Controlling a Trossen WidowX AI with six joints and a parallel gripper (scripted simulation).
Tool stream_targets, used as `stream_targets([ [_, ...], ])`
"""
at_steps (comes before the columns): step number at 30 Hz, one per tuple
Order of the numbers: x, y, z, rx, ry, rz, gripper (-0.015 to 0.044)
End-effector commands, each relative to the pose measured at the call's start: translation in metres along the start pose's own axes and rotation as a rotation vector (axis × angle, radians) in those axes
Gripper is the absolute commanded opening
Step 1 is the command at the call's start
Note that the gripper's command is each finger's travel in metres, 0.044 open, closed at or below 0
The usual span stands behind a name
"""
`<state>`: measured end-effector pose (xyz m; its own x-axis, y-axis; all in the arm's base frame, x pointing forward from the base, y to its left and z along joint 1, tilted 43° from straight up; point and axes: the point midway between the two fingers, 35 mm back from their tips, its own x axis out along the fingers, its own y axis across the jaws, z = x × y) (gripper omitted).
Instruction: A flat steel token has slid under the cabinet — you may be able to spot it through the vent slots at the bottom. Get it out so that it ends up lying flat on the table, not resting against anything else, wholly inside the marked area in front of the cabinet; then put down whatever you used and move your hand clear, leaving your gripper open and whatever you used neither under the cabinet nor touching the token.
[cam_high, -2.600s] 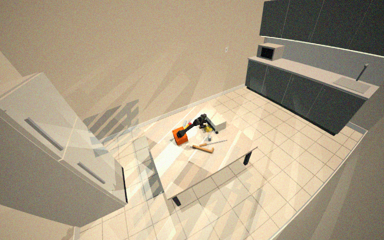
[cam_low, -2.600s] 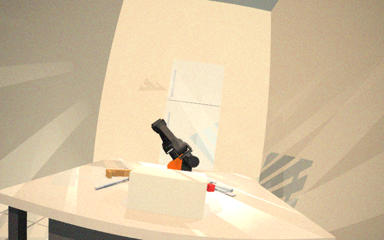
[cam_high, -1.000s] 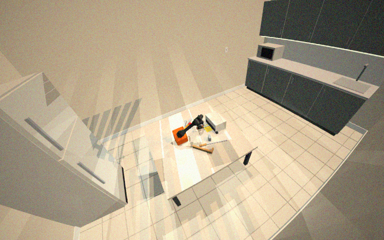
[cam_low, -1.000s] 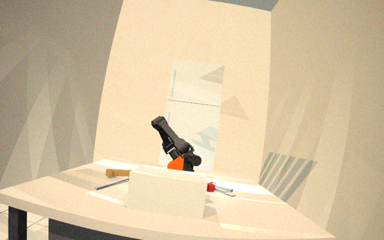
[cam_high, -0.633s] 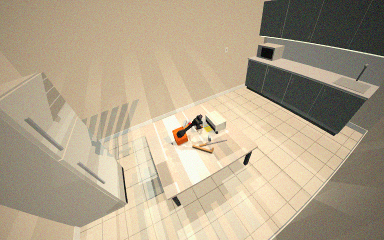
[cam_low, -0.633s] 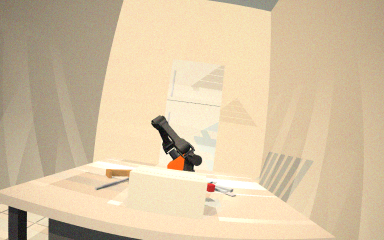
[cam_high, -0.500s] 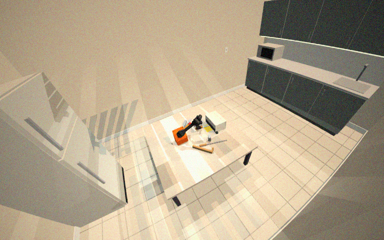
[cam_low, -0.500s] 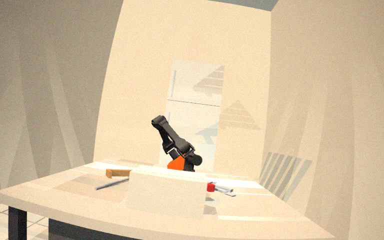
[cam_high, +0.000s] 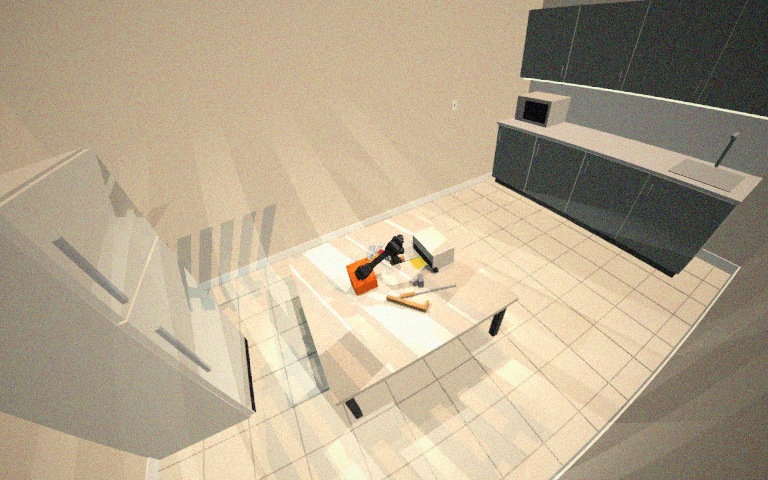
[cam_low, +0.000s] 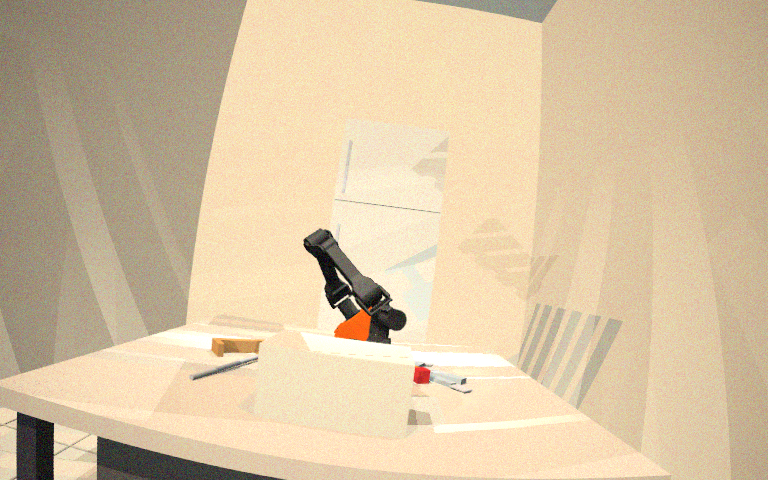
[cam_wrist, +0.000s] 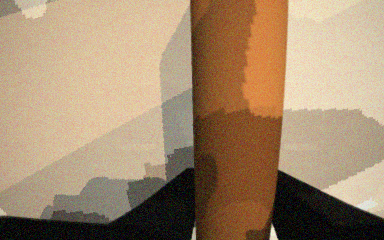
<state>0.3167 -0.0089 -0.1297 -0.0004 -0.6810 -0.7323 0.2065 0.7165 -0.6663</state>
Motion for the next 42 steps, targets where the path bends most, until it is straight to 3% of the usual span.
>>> stream_targets([
  [1, 0.001, 0.000, -0.008, -0.001, 0.004, -0.003, 0.0000],
  [42, 0.001, 0.004, -0.067, -0.003, 0.006, -0.001, 0.0000],
])
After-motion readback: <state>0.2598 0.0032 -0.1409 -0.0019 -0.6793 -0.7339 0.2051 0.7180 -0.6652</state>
